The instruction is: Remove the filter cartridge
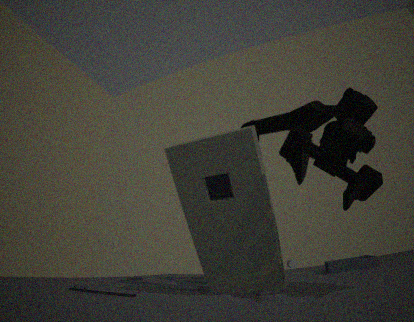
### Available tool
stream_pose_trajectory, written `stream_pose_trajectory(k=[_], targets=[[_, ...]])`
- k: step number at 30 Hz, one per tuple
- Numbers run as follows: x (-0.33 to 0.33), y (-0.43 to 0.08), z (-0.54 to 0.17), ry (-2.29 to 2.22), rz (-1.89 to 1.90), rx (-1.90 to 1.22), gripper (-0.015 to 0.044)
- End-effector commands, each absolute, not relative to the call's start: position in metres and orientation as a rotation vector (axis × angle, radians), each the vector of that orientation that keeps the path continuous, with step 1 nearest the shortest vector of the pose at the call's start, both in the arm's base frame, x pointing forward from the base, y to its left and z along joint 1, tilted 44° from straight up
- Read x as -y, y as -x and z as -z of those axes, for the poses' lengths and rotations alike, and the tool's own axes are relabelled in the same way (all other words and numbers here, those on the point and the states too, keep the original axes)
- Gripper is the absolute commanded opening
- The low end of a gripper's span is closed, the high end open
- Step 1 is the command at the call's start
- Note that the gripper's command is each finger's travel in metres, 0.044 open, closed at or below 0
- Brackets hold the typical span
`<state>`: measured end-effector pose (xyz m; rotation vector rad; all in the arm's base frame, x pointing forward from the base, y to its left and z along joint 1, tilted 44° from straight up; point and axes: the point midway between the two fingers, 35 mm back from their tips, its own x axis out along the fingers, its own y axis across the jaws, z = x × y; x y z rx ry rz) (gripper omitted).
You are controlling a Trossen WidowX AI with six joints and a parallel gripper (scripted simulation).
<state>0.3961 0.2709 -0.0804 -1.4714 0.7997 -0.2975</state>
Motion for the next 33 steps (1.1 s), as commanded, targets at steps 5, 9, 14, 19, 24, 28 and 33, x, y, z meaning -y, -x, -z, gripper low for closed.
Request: stream_pose_trajectory(k=[5, 9, 14, 19, 24, 28, 33], targets=[[-0.292, -0.383, 0.057, 1.459, 0.225, -0.774, 0.0269], [-0.323, -0.356, 0.014, 1.426, 0.094, -0.719, 0.0164], [-0.324, -0.335, -0.037, 1.3, 0.019, -0.661, 0.0115], [-0.313, -0.311, -0.081, 1.169, -0.052, -0.601, 0.0115], [-0.291, -0.298, -0.104, 1.093, -0.057, -0.569, 0.0115], [-0.254, -0.281, -0.121, 1.013, -0.027, -0.541, 0.0115], [-0.206, -0.259, -0.132, 0.913, 0.008, -0.505, 0.0115]])
